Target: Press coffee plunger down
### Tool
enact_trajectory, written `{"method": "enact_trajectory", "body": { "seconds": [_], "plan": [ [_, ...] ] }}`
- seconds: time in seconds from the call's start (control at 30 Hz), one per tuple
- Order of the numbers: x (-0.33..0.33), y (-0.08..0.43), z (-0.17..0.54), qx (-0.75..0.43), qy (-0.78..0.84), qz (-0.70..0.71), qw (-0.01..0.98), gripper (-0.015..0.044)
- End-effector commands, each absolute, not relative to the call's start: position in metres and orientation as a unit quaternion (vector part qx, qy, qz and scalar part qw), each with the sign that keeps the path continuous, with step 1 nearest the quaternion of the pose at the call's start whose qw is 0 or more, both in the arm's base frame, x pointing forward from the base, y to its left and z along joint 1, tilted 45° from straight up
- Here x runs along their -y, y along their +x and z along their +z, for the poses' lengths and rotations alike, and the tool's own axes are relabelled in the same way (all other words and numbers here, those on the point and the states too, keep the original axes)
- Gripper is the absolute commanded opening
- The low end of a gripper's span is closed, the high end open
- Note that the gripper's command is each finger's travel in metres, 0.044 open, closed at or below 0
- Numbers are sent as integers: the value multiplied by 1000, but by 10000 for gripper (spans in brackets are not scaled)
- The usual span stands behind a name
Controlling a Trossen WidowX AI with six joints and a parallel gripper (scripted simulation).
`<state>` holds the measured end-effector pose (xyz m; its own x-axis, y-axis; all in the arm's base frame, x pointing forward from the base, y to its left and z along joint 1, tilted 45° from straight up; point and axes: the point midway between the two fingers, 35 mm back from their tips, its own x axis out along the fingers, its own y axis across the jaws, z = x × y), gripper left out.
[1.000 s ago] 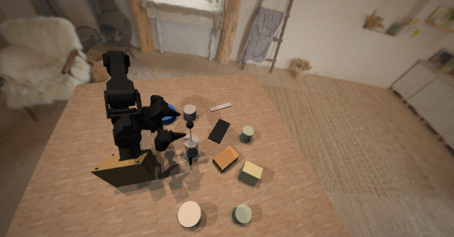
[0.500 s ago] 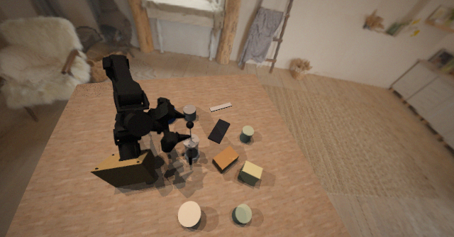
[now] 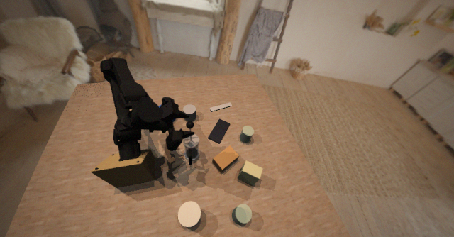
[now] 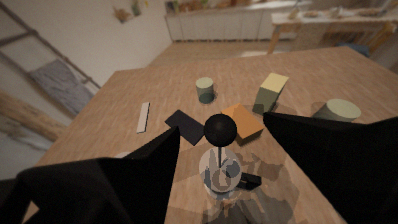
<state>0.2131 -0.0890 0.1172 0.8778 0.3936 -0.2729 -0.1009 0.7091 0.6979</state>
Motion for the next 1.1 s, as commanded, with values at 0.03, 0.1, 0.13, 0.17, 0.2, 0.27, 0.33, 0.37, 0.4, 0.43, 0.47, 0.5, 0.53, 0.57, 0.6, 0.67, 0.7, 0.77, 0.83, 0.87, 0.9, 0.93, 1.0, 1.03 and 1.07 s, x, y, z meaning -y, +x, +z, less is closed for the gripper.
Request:
{"method": "enact_trajectory", "body": {
  "seconds": [0.03, 0.1, 0.13, 0.17, 0.2, 0.27, 0.33, 0.37, 0.4, 0.43, 0.47, 0.5, 0.53, 0.57, 0.6, 0.67, 0.7, 0.77, 0.83, 0.87, 0.9, 0.93, 1.0, 1.03, 1.07],
  "plan": [
    [88, 214, 119, -203, 356, 139, 902, 256],
    [88, 214, 119, -203, 356, 139, 902, 204],
    [88, 214, 119, -203, 356, 139, 902, 177],
    [88, 214, 119, -203, 356, 139, 902, 151],
    [88, 214, 119, -203, 356, 139, 902, 125],
    [88, 214, 119, -203, 356, 139, 902, 118],
    [88, 214, 119, -203, 356, 139, 902, 118],
    [88, 214, 119, -203, 356, 139, 902, 118],
    [88, 214, 119, -203, 356, 139, 902, 118],
    [88, 214, 119, -203, 356, 139, 902, 118],
    [88, 214, 119, -203, 356, 139, 902, 118],
    [88, 214, 119, -203, 356, 139, 902, 118],
    [88, 214, 119, -203, 356, 139, 902, 118],
    [88, 214, 119, -203, 356, 139, 902, 118],
    [88, 214, 118, -203, 356, 139, 902, 118],
    [87, 214, 117, -204, 356, 139, 901, 118],
    [87, 215, 116, -204, 356, 139, 901, 118],
    [86, 215, 114, -206, 356, 139, 901, 118],
    [84, 216, 111, -208, 356, 140, 900, 118],
    [84, 216, 110, -209, 356, 140, 900, 118],
    [83, 217, 108, -209, 356, 140, 900, 118],
    [82, 217, 107, -210, 356, 140, 899, 118],
    [81, 218, 104, -212, 357, 141, 899, 118],
    [80, 218, 103, -213, 357, 141, 899, 118],
    [79, 218, 101, -214, 357, 141, 899, 118]
  ]
}}
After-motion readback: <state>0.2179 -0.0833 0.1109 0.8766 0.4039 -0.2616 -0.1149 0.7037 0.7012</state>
